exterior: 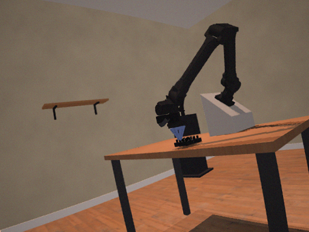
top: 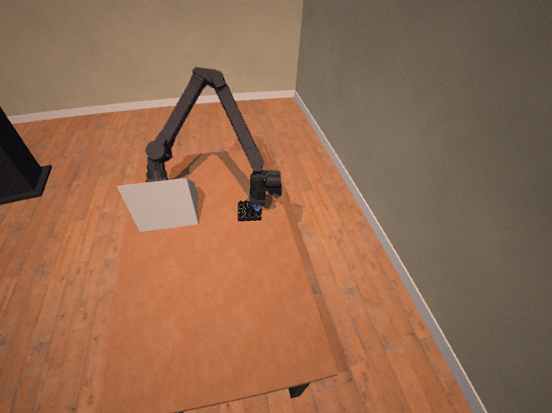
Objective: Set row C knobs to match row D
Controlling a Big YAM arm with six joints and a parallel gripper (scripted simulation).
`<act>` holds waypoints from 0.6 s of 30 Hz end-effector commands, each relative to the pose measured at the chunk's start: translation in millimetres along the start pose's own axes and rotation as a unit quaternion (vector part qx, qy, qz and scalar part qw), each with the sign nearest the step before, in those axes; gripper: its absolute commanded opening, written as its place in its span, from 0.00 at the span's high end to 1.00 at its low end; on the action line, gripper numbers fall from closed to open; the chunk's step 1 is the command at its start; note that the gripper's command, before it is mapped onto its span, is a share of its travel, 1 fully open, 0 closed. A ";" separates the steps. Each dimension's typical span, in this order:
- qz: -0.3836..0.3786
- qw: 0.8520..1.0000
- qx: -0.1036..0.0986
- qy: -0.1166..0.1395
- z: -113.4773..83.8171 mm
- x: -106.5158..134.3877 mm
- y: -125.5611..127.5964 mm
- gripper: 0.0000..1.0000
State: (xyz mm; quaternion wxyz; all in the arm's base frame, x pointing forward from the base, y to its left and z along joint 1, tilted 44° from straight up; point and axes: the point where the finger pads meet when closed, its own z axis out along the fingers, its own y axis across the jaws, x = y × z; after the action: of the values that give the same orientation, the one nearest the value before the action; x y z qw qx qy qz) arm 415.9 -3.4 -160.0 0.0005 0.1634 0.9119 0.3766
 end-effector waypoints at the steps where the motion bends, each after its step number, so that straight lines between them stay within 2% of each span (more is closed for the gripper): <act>1: -0.007 1.000 -0.002 -0.002 2.4 -1.6 -2.3 0.91; 18: -0.057 0.998 -0.002 -0.001 2.5 -1.3 -2.2 0.91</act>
State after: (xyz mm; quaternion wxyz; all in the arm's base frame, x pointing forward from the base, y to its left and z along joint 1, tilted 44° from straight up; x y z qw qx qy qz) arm 415.9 -3.5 -160.1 0.0118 0.1362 0.9163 0.3763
